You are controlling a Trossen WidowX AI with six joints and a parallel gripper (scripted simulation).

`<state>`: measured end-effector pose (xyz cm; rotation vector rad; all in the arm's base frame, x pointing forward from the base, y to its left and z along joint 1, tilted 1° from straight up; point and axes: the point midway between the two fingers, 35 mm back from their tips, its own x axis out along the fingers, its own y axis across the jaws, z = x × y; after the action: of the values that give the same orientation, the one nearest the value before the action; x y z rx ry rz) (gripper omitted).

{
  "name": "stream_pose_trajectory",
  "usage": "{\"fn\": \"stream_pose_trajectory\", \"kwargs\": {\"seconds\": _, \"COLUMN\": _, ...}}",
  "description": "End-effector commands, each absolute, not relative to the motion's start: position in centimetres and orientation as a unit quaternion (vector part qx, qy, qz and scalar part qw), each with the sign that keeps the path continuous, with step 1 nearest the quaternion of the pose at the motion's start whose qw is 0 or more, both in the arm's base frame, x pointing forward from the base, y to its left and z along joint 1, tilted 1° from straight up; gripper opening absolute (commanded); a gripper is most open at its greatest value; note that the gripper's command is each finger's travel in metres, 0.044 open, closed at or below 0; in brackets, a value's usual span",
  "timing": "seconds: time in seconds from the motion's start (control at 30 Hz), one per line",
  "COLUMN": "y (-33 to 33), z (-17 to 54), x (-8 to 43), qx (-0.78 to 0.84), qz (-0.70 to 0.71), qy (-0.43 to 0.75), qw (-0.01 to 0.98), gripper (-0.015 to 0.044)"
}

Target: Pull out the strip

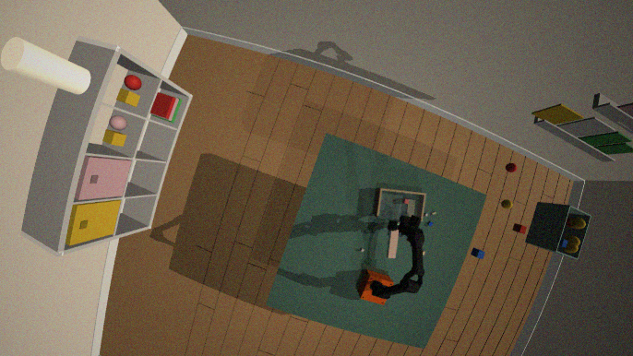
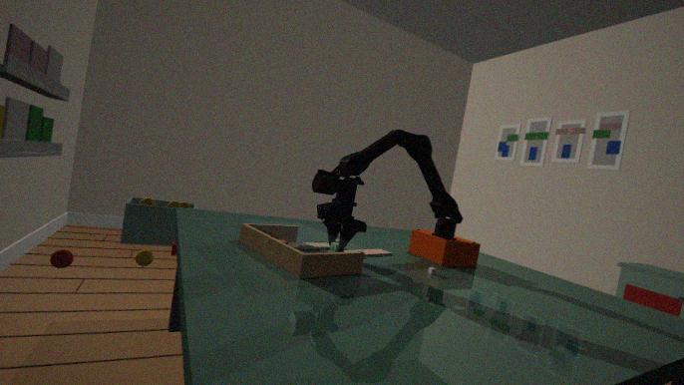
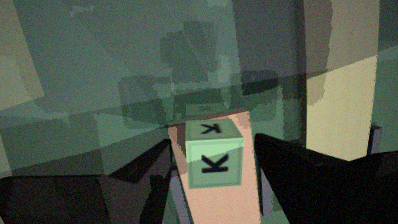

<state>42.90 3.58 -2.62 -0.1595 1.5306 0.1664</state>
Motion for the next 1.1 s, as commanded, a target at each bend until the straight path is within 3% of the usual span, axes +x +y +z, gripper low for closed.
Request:
{"fn": "stream_pose_trajectory", "kwargs": {"seconds": 0.0, "y": 3.6, "z": -3.5, "x": 42.5, "qx": -0.069, "qz": 0.075, "qy": 0.697, "qw": 0.710, "gripper": 0.0250}}
{"fn": "stream_pose_trajectory", "kwargs": {"seconds": 0.33, "y": 3.6, "z": -3.6, "x": 42.4, "qx": -0.069, "qz": 0.075, "qy": 0.697, "qw": 0.710, "gripper": 0.0250}}
{"fn": "stream_pose_trajectory", "kwargs": {"seconds": 0.43, "y": 3.6, "z": -3.4, "x": 42.7, "qx": -0.072, "qz": 0.075, "qy": 0.695, "qw": 0.712, "gripper": 0.0171}}
{"fn": "stream_pose_trajectory", "kwargs": {"seconds": 0.73, "y": 3.6, "z": -3.4, "x": 42.7, "qx": -0.072, "qz": 0.075, "qy": 0.695, "qw": 0.712, "gripper": 0.0111}}
{"fn": "stream_pose_trajectory", "kwargs": {"seconds": 0.87, "y": 3.5, "z": -3.2, "x": 42.4, "qx": -0.072, "qz": 0.075, "qy": 0.695, "qw": 0.711, "gripper": 0.0006}}
{"fn": "stream_pose_trajectory", "kwargs": {"seconds": 1.07, "y": 3.4, "z": -1.5, "x": 40.3, "qx": -0.071, "qz": 0.075, "qy": 0.696, "qw": 0.710, "gripper": 0.0000}}
